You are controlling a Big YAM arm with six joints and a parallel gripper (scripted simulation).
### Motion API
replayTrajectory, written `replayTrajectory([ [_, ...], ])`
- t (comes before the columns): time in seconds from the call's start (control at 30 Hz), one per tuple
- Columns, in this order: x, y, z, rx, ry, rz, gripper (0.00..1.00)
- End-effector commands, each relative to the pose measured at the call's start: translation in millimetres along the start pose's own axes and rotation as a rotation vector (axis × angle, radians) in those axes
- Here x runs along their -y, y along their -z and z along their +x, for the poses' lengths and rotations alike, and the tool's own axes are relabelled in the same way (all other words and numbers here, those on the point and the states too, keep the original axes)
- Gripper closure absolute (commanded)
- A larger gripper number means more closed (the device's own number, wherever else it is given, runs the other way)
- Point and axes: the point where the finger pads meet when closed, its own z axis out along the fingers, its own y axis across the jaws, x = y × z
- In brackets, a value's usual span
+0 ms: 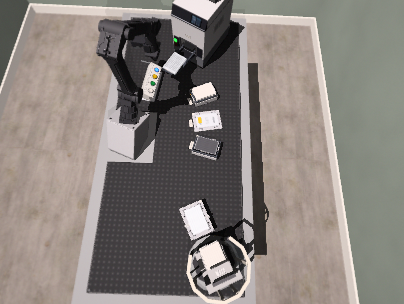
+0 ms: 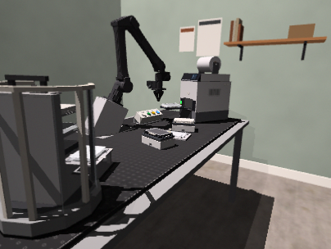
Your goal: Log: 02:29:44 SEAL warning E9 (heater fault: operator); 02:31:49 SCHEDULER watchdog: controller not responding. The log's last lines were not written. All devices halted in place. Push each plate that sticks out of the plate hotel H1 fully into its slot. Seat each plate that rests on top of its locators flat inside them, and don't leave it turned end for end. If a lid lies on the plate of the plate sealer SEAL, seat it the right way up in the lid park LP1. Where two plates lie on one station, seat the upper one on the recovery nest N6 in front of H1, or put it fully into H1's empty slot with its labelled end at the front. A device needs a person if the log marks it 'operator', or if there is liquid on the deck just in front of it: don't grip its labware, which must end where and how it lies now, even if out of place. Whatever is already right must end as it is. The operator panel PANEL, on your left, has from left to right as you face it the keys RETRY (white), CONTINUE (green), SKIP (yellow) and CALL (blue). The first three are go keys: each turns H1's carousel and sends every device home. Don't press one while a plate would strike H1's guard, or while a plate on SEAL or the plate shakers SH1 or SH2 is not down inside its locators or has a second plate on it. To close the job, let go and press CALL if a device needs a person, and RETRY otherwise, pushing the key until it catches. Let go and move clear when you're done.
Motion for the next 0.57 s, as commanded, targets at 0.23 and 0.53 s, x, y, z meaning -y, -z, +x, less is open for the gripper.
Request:
replayTrajectory([
  [0.23, 12.3, 9.6, 0.5, -0.002, -0.001, 0.03, 1.0],
  [0.53, 12.3, 9.6, 0.5, -0.002, -0.001, 0.03, 1.0],
])
